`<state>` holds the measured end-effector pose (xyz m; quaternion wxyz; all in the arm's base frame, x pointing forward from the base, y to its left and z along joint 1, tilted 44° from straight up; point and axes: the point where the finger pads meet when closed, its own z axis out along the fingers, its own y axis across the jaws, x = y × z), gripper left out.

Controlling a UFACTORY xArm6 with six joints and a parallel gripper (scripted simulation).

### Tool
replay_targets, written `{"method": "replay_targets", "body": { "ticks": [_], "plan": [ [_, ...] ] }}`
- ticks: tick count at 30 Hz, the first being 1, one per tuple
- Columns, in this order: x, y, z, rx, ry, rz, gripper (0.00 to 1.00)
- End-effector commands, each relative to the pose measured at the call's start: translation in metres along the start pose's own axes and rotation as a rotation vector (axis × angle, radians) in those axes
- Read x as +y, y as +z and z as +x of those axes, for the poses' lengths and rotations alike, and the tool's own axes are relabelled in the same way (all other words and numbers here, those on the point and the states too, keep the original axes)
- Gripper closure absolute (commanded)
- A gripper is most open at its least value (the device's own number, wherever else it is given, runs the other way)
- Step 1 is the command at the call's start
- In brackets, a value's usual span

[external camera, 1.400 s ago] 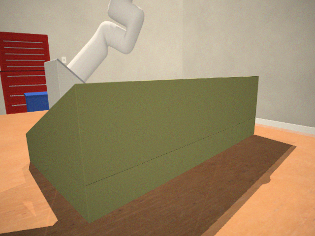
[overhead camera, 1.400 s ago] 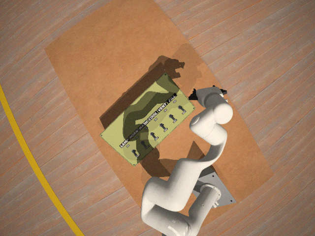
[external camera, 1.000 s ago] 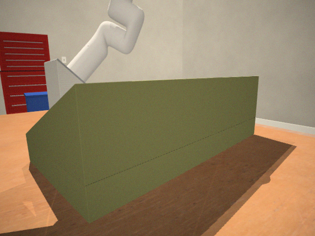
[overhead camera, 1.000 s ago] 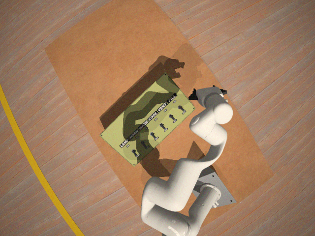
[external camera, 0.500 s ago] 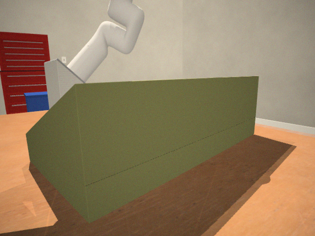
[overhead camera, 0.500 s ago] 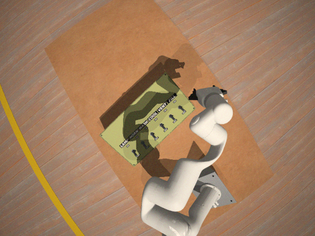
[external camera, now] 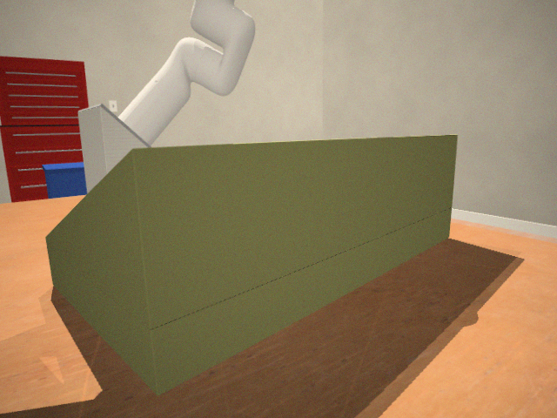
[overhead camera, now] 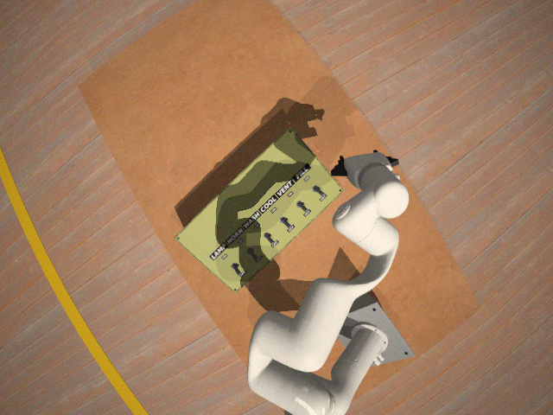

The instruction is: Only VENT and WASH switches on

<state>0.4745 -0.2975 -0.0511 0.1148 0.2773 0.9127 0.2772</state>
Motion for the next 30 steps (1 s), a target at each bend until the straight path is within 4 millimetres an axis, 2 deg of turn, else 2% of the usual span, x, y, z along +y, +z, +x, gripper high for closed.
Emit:
{"method": "replay_targets", "body": {
  "ticks": [1, 30],
  "plan": [
    [-0.0002, -0.0024, -0.0020, -0.005, -0.001, 0.001, 0.00],
    [-0.0027, -0.0118, -0.0033, -0.005, -0.001, 0.001, 0.00]
  ]
}}
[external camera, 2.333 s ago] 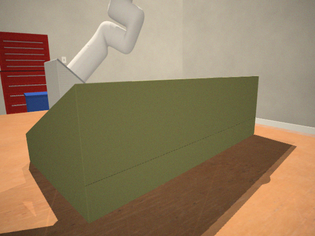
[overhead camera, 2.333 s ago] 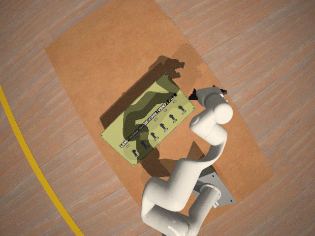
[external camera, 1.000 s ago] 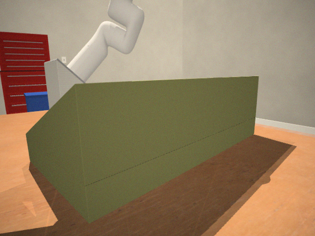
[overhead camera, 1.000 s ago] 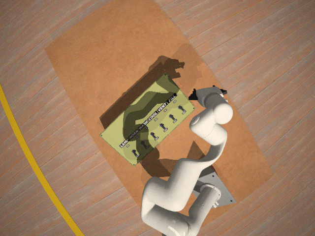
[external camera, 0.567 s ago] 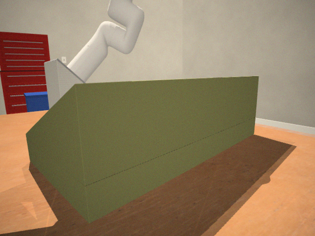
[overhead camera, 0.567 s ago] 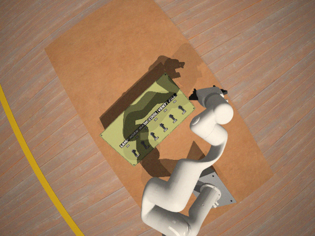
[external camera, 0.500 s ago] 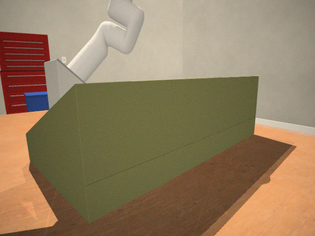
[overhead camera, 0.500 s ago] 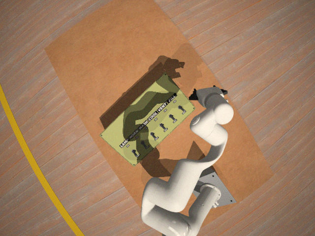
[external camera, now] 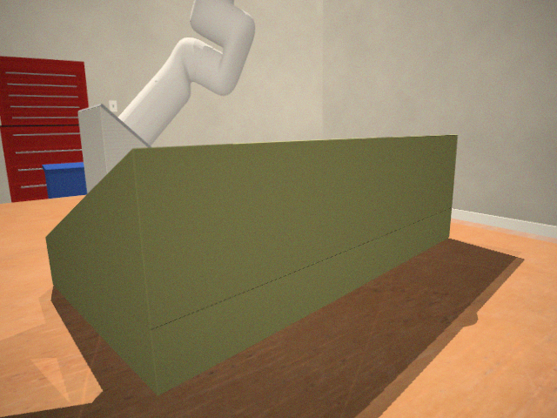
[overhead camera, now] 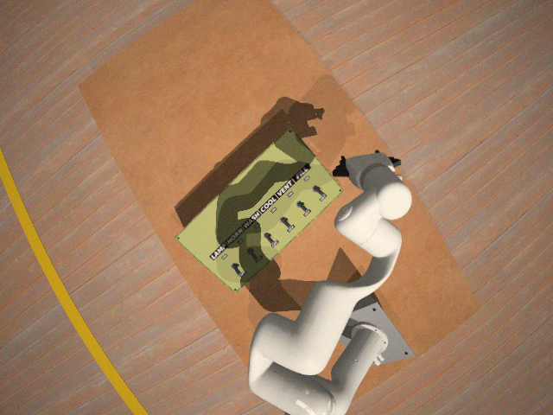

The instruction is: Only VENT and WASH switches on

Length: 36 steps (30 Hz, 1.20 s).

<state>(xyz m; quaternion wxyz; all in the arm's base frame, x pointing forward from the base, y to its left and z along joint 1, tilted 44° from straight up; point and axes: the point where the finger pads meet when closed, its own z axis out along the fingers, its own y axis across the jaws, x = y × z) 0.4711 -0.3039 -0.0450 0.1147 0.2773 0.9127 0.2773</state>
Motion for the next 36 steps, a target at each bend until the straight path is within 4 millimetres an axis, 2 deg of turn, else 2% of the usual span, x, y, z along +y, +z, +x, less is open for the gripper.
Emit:
{"method": "replay_targets", "body": {
  "ticks": [1, 14, 16, 18, 20, 21, 22, 23, 24, 25, 26, 27, 28, 30, 31, 33, 34, 36],
  "plan": [
    [0.000, -0.003, -0.002, -0.005, -0.001, 0.001, 0.00],
    [0.000, -0.004, -0.002, -0.005, -0.002, 0.001, 0.00],
    [0.005, -0.005, -0.002, -0.005, -0.007, -0.001, 0.00],
    [0.023, -0.008, 0.000, -0.004, -0.024, -0.007, 0.00],
    [0.057, -0.014, 0.005, -0.004, -0.056, -0.019, 0.00],
    [0.057, -0.014, 0.005, -0.004, -0.056, -0.019, 0.00],
    [0.079, -0.017, 0.010, -0.003, -0.078, -0.028, 0.00],
    [0.079, -0.017, 0.010, -0.003, -0.078, -0.028, 0.00],
    [0.105, -0.021, 0.018, -0.002, -0.103, -0.039, 0.00],
    [0.105, -0.021, 0.018, -0.002, -0.103, -0.039, 0.00],
    [0.132, -0.026, 0.027, 0.000, -0.131, -0.051, 0.00],
    [0.132, -0.026, 0.027, 0.000, -0.131, -0.051, 0.00],
    [0.160, -0.030, 0.039, 0.002, -0.162, -0.066, 0.00],
    [0.160, -0.030, 0.039, 0.002, -0.162, -0.066, 0.00],
    [0.191, -0.034, 0.056, 0.004, -0.194, -0.082, 0.00],
    [0.191, -0.034, 0.056, 0.004, -0.194, -0.082, 0.00],
    [0.220, -0.038, 0.074, 0.007, -0.228, -0.101, 0.00],
    [0.220, -0.038, 0.074, 0.007, -0.228, -0.101, 0.00]
  ]
}}
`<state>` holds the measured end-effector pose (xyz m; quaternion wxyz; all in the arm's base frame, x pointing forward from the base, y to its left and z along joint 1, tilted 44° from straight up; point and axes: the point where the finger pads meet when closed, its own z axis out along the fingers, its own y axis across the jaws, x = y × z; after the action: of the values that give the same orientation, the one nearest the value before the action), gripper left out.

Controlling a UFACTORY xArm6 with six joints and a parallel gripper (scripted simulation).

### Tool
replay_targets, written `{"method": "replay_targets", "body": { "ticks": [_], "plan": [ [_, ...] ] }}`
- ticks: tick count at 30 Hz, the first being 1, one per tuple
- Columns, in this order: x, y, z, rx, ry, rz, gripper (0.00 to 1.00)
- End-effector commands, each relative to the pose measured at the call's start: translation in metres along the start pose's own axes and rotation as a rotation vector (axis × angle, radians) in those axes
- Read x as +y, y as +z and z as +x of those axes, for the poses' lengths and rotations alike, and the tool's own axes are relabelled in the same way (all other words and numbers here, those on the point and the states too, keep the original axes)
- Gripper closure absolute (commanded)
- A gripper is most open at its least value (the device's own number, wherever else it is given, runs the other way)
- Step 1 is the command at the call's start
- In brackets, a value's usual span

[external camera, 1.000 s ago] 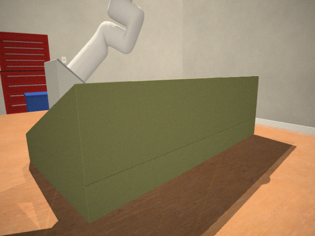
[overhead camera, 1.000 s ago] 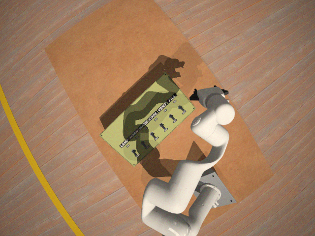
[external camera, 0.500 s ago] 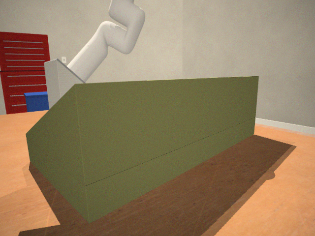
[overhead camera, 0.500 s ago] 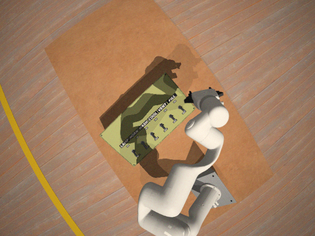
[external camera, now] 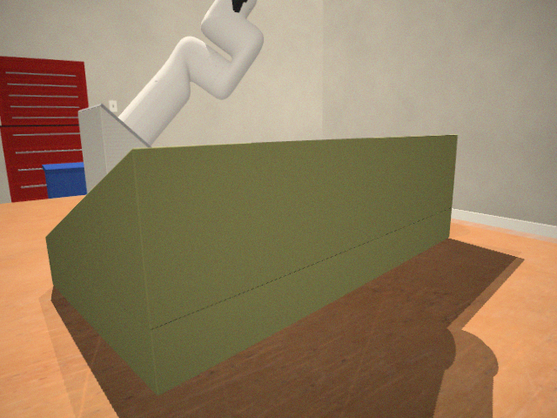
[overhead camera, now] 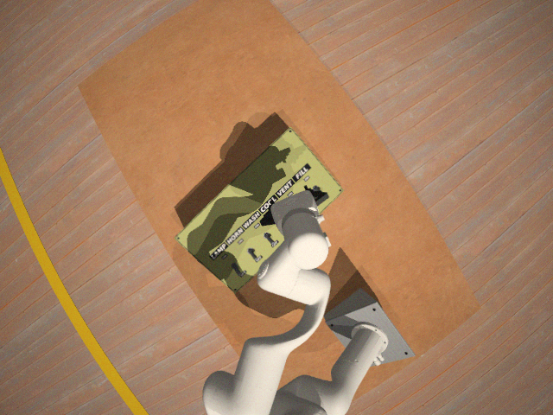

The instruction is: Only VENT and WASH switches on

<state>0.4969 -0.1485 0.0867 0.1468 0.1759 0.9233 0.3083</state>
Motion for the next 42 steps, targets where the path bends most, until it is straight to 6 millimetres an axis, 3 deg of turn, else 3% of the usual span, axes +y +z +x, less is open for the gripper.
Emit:
{"method": "replay_targets", "body": {
  "ticks": [1, 2, 3, 5, 6, 8, 9, 11, 12, 13, 14, 15, 16, 17, 22, 30, 31, 42],
  "plan": [
    [0.060, -0.007, 0.023, -0.006, -0.061, -0.027, 0.00],
    [0.060, -0.007, 0.023, -0.006, -0.061, -0.027, 0.00],
    [0.086, -0.007, 0.038, -0.002, -0.094, -0.048, 0.00],
    [0.089, -0.008, 0.040, -0.002, -0.094, -0.048, 0.00],
    [0.116, -0.008, 0.058, 0.002, -0.127, -0.069, 0.00],
    [0.116, -0.008, 0.058, 0.002, -0.127, -0.069, 0.00],
    [0.139, -0.009, 0.077, 0.006, -0.159, -0.090, 0.00],
    [0.139, -0.009, 0.077, 0.006, -0.159, -0.090, 0.00],
    [0.159, -0.010, 0.097, 0.011, -0.188, -0.110, 0.00],
    [0.159, -0.010, 0.097, 0.011, -0.188, -0.110, 0.00],
    [0.176, -0.010, 0.115, 0.015, -0.214, -0.130, 0.00],
    [0.176, -0.010, 0.115, 0.015, -0.214, -0.130, 0.00],
    [0.190, -0.010, 0.132, 0.020, -0.237, -0.148, 0.00],
    [0.190, -0.010, 0.132, 0.020, -0.237, -0.148, 0.00],
    [0.219, -0.010, 0.176, 0.032, -0.294, -0.195, 0.00],
    [0.223, -0.010, 0.185, 0.035, -0.305, -0.205, 0.00],
    [0.223, -0.010, 0.185, 0.035, -0.305, -0.205, 0.23],
    [0.223, -0.010, 0.185, 0.035, -0.305, -0.205, 0.23]
  ]
}}
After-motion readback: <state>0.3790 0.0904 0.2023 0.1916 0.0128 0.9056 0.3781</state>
